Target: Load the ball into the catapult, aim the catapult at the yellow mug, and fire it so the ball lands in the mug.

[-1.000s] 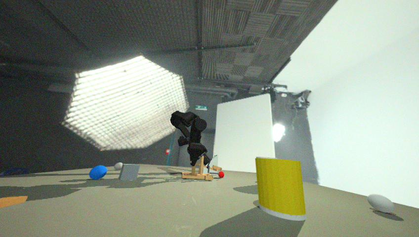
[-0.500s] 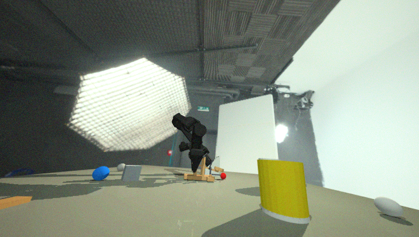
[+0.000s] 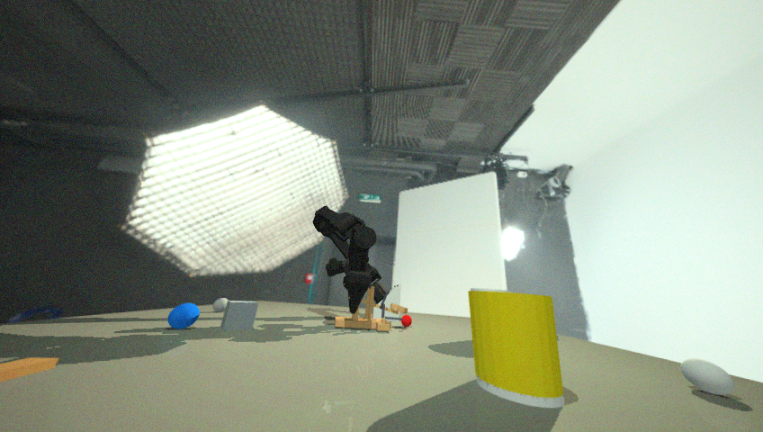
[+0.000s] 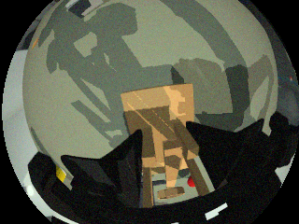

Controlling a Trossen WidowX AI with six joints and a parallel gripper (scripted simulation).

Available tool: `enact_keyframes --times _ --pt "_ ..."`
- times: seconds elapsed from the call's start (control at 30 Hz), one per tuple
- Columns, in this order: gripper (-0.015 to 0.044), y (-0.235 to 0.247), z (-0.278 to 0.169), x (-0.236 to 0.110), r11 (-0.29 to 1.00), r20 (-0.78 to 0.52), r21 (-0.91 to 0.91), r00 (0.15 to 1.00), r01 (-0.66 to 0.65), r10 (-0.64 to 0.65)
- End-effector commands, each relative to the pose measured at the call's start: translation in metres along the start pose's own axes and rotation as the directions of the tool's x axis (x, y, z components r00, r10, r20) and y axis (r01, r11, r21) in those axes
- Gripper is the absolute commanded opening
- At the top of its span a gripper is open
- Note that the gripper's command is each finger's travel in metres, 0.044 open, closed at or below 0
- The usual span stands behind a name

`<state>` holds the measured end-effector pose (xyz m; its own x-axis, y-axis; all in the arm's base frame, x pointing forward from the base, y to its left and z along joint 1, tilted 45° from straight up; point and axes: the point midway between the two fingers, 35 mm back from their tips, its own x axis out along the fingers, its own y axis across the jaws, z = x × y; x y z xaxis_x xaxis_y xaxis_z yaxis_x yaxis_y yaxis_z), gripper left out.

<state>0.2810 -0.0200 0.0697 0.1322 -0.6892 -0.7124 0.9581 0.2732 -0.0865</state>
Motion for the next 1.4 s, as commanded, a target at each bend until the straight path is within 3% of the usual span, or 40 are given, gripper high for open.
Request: enact_keyframes --times 0.0,0.17,0.3,0.6,1.07,1.37 --pt "0.0131 0.001 0.000 0.000 1.000 -0.001 0.005 1.000 -0.003 0.003" --pt "0.0000 0.000 0.000 -0.047 1.000 -0.002 0.000 1.000 0.000 0.000" --pt "0.0000 0.002 -0.002 -0.050 1.000 -0.001 -0.023 1.000 0.000 0.000" --pt "0.0000 0.034 -0.028 -0.052 0.948 -0.003 -0.317 1.000 -0.002 0.001" --pt "0.0000 0.089 -0.086 -0.049 0.696 -0.002 -0.718 1.000 -0.004 0.003" --pt "0.0000 0.099 -0.096 -0.046 0.659 -0.002 -0.752 1.000 -0.004 0.004"
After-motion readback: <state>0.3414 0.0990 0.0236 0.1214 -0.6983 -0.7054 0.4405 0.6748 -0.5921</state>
